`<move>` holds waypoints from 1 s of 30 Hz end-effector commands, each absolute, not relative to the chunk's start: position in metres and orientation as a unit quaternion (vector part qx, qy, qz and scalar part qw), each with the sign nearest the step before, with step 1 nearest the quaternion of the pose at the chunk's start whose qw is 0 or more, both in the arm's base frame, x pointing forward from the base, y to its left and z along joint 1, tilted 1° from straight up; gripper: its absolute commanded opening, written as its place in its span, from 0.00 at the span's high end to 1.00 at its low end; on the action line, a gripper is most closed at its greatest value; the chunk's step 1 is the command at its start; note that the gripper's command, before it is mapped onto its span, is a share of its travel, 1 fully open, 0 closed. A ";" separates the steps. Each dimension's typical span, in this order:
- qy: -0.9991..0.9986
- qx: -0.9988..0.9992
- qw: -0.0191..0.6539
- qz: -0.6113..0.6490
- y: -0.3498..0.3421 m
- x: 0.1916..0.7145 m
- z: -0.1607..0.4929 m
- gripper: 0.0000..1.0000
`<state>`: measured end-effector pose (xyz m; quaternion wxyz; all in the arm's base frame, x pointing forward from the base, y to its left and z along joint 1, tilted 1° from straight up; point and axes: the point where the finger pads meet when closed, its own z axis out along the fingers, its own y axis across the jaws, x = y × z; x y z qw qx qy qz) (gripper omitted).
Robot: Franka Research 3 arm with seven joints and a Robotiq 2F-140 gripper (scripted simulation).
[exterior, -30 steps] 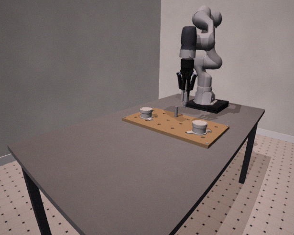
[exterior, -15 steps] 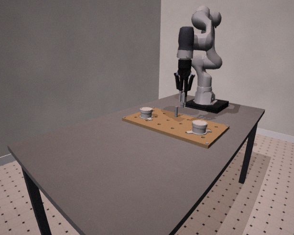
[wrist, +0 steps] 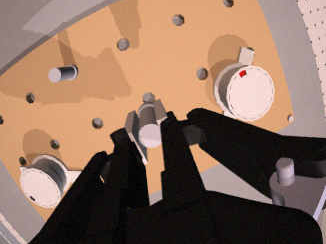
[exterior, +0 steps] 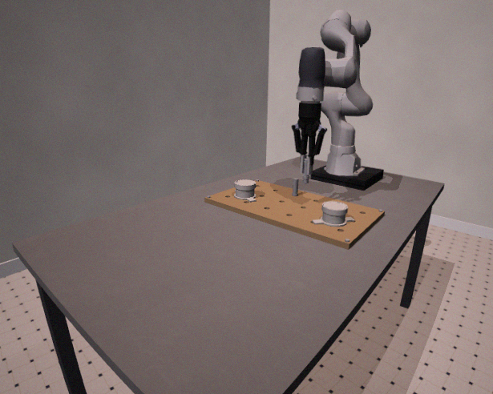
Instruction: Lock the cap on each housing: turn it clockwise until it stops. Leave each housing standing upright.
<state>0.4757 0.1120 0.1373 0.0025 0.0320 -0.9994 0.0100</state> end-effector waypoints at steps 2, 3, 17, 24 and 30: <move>-0.999 0.038 -0.003 0.010 0.112 0.479 0.135 0.90; -0.999 0.038 -0.003 0.010 0.112 0.479 0.133 0.90; -0.999 0.038 -0.003 0.010 0.112 0.479 0.114 0.90; -0.999 0.038 -0.003 0.010 0.111 0.479 0.102 0.90; -0.999 0.038 -0.003 0.010 0.111 0.479 0.091 0.90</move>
